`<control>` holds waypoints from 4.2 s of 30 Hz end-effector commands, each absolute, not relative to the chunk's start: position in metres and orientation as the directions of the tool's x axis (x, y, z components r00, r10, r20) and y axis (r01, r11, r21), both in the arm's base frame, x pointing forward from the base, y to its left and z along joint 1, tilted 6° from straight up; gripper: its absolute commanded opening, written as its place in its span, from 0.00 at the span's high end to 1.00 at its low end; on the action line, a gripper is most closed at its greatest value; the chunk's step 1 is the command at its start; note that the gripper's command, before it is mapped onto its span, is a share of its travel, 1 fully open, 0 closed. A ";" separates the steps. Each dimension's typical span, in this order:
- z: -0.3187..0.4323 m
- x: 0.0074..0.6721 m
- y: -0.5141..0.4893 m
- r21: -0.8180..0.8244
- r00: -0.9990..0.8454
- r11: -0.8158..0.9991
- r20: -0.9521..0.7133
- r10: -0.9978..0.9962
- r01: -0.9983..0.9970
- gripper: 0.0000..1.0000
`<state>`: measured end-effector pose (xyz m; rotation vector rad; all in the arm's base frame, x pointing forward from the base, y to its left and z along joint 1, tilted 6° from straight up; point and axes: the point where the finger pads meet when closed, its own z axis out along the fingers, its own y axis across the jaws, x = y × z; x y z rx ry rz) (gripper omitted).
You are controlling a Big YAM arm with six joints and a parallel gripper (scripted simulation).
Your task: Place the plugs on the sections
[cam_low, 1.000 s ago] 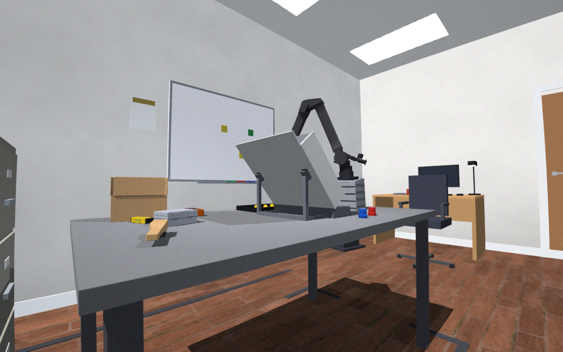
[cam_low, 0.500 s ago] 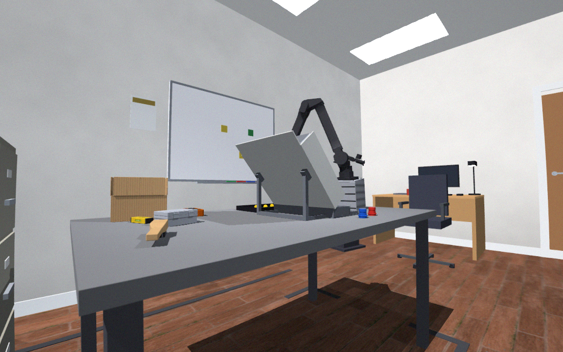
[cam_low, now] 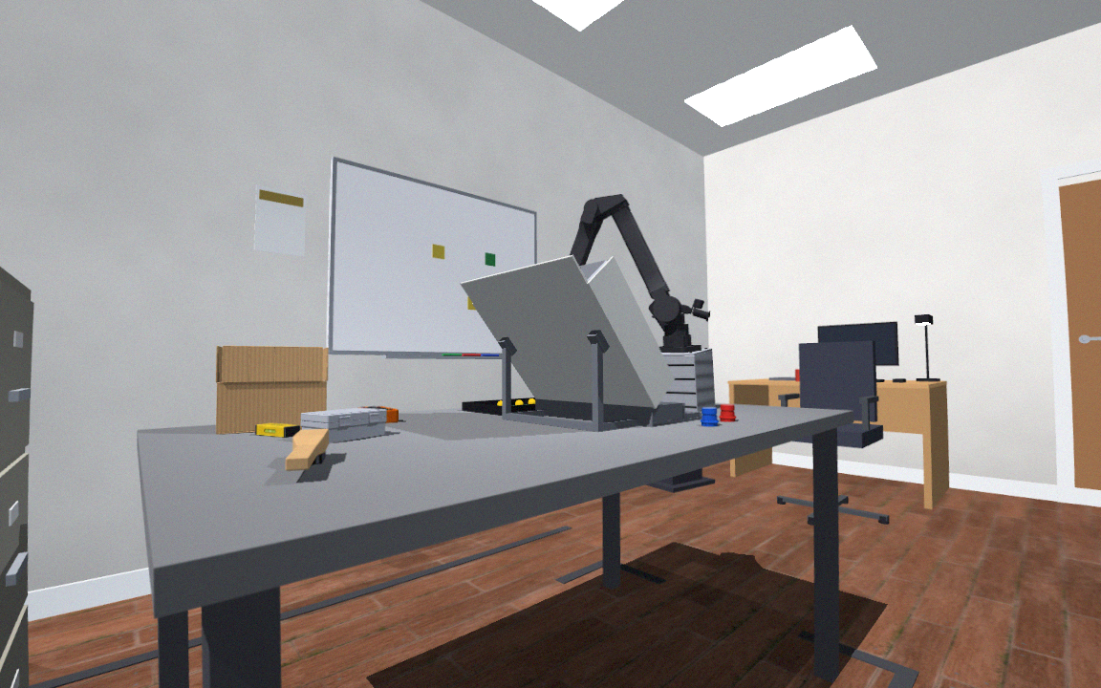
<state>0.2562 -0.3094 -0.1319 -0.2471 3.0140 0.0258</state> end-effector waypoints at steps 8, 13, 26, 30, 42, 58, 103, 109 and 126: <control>-0.141 0.261 -0.304 -0.004 -0.979 0.987 -0.126 -0.160 -0.161 0.20; -0.144 0.262 -0.302 -0.010 -0.979 0.987 -0.129 -0.161 -0.161 0.20; -0.146 0.261 -0.299 -0.023 -0.977 0.987 -0.136 -0.162 -0.161 0.20; -0.146 0.260 -0.298 -0.027 -0.977 0.987 -0.139 -0.163 -0.161 0.20; -0.137 0.261 -0.307 -0.042 -0.975 0.986 -0.147 -0.164 -0.159 1.00; -0.138 0.260 -0.307 -0.043 -0.975 0.986 -0.148 -0.164 -0.159 1.00; 0.003 0.246 -0.312 0.022 -0.982 0.987 -0.113 -0.153 -0.157 1.00; 0.003 0.246 -0.312 0.025 -0.982 0.987 -0.111 -0.153 -0.157 1.00; 0.004 0.246 -0.312 0.035 -0.983 0.987 -0.106 -0.152 -0.156 1.00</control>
